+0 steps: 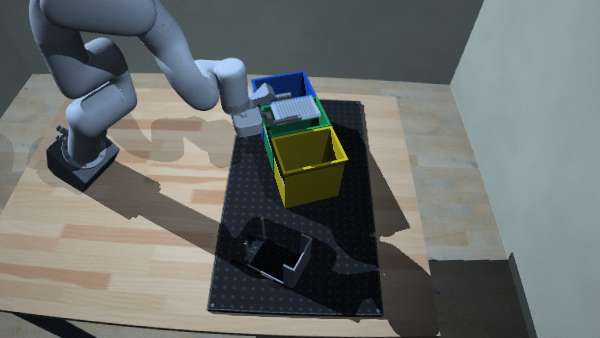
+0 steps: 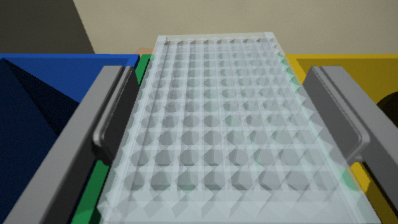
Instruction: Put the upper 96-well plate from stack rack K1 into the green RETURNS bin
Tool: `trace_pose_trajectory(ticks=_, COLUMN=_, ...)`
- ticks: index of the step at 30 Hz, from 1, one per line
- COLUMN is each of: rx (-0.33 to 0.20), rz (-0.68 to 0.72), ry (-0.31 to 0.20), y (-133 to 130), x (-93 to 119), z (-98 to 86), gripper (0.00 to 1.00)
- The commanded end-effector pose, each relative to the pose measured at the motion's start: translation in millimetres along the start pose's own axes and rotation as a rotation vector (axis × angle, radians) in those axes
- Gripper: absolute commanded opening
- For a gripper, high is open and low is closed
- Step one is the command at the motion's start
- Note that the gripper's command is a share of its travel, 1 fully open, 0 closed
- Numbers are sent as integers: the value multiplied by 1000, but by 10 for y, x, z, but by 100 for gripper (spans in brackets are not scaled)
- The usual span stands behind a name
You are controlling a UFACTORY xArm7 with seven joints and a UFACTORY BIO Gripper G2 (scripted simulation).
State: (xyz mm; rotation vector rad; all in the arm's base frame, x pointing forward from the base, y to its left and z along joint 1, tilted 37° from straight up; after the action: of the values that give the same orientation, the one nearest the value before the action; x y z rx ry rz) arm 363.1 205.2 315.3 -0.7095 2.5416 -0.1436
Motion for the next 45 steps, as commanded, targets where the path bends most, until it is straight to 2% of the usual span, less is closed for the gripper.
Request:
trace_pose_trajectory(ticks=1, rx=0, rz=3, ry=-11, y=2, x=-18, z=-19, gripper=0)
trace_pose_trajectory(ticks=12, rx=0, rz=3, ry=-11, y=3, x=-15, z=-19, gripper=0)
trace_pose_trajectory(ticks=34, rx=0, rz=-9, ry=-8, y=-75, x=-15, z=301, gripper=0)
trace_pose_trajectory(ticks=45, rx=0, rz=-9, ry=-8, y=-79, x=-15, z=300, gripper=0)
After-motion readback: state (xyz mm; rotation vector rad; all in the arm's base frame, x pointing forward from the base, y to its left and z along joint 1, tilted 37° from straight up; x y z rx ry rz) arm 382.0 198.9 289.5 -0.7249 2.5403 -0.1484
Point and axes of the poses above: the point midway between the two finger pads, its own x axis back along the fingers, its own y axis across the jaws, z = x × y, the point moved 10 cm from there along x, back along the fingers, and after that the axes turned 13 degrees about -x, right-handed, at the moved point
